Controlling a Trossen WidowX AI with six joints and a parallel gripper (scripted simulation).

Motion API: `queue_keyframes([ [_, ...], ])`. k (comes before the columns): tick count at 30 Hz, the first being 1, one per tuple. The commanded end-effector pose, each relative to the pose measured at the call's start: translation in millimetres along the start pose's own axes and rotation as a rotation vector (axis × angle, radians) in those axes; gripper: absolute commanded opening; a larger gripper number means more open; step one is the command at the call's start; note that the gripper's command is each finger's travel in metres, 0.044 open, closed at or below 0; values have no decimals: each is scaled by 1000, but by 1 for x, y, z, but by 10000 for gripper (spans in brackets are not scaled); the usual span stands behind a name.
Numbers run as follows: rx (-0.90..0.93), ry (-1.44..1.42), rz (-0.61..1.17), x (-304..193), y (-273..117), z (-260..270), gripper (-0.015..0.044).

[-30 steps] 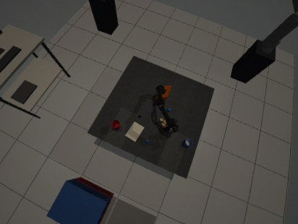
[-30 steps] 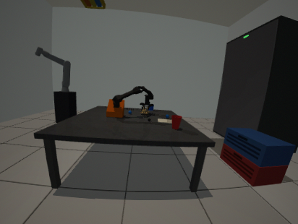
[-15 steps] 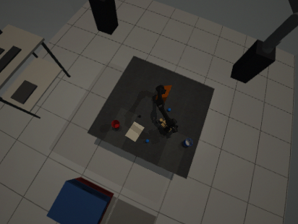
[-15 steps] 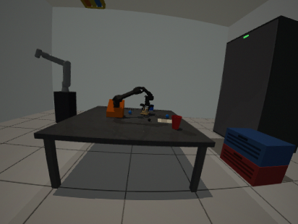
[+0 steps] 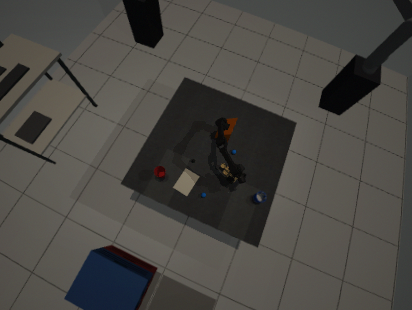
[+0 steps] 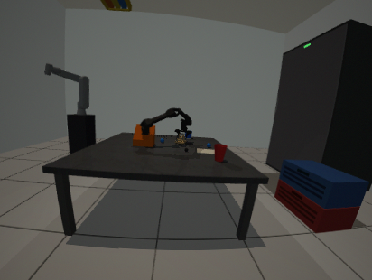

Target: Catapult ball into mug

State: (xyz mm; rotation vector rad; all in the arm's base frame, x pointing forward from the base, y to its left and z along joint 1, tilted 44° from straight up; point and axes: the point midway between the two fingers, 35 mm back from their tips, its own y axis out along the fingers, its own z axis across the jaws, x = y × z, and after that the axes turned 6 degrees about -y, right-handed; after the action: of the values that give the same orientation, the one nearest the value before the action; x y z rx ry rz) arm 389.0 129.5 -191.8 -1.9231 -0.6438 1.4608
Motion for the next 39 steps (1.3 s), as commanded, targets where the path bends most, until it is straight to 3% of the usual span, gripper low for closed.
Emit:
queue_keyframes([
  [1, -5, 18, -11, 2, -22, -2, 440],
  [5, -14, 61, -41, 3, -89, 0, 440],
  [7, -15, 68, -46, 2, -100, 1, 440],
  [9, -15, 47, -32, 4, -79, 0, 440],
  [17, -8, 69, -27, 1, -91, 2, 440],
  [22, -7, -4, 3, -1, -45, 3, 440],
  [39, -7, -4, 3, 0, -27, 2, 440],
])
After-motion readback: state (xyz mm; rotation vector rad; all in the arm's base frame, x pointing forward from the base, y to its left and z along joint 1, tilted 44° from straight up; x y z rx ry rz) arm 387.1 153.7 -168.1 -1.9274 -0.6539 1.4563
